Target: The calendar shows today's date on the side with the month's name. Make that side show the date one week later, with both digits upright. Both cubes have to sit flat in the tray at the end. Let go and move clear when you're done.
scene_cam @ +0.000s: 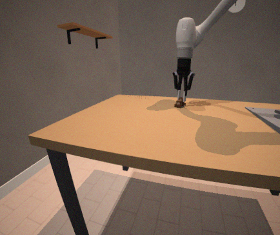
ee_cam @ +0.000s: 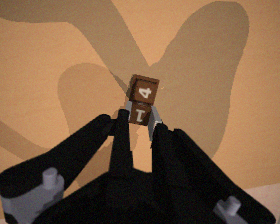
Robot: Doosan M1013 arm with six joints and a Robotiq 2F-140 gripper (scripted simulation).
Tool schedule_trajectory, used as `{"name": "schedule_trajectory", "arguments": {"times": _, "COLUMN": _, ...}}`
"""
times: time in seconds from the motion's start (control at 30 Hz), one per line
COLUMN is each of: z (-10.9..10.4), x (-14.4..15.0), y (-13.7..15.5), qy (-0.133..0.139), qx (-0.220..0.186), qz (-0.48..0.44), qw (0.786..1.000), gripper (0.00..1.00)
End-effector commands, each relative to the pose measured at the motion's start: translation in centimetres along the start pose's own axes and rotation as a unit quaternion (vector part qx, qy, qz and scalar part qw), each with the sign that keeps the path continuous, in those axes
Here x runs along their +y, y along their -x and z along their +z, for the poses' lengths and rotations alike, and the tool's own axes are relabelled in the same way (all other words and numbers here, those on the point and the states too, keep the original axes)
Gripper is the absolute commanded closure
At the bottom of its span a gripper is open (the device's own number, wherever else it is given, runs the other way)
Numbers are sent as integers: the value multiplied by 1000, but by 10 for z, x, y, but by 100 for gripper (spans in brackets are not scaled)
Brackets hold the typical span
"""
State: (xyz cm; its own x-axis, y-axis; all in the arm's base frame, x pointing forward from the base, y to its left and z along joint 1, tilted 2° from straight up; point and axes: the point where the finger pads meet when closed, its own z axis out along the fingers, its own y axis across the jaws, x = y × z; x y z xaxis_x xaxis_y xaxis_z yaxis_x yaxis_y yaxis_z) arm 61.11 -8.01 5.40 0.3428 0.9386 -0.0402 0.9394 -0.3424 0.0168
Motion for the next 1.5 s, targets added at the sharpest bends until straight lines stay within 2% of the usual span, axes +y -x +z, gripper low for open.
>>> {"name": "schedule_trajectory", "arguments": {"times": 0.0, "z": 0, "x": 0, "y": 0, "qy": 0, "qx": 0, "qz": 0, "qw": 1000, "gripper": 76}}
{"name": "schedule_trajectory", "arguments": {"times": 1.47, "z": 10, "x": 0, "y": 0, "qy": 0, "qx": 0, "qz": 0, "qw": 1000, "gripper": 76}}
